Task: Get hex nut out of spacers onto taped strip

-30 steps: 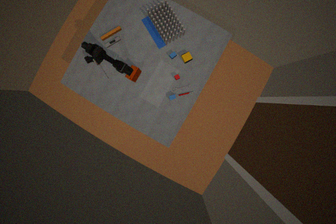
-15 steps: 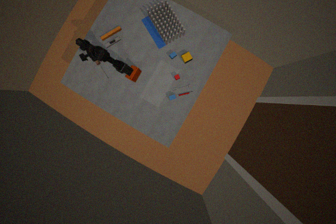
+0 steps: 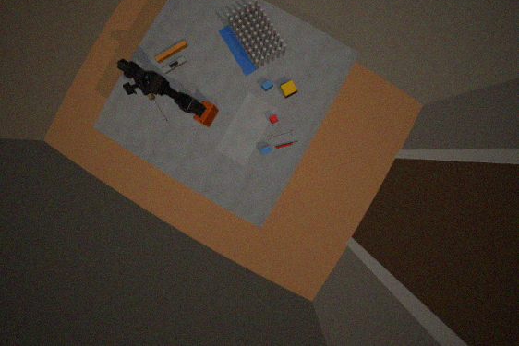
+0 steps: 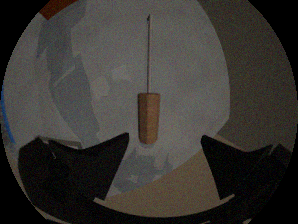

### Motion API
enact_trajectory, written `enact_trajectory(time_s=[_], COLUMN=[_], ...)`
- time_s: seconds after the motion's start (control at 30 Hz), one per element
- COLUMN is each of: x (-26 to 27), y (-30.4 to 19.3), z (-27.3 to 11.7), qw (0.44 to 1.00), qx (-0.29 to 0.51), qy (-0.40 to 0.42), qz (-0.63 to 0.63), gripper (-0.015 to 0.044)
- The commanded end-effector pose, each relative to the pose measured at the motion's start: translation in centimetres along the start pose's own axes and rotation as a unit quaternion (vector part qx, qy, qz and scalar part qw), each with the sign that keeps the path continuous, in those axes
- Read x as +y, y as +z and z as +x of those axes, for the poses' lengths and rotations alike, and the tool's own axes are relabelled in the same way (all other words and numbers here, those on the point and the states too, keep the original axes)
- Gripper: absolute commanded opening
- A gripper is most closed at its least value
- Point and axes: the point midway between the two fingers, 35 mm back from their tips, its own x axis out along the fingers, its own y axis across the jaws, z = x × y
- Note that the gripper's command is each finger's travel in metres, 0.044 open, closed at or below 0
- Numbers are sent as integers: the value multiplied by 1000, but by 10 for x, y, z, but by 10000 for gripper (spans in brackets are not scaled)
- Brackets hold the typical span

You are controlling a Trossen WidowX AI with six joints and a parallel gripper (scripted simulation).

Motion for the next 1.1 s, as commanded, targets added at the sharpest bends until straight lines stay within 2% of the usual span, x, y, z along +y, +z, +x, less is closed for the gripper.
enact_trajectory(time_s=[0.0,0.13,0.4,0.6,0.8,1.07], x=[0,0,-3,-3,-3,-3], y=[0,-1,-10,-10,-10,-10], z=[0,0,2,2,2,2], qw=[1000,1000,988,988,988,988], qx=[0,-12,-141,-144,-144,-144], qy=[1,6,62,63,63,63], qz=[-1,0,8,8,8,8], gripper=[440,440,440,440,282,280])
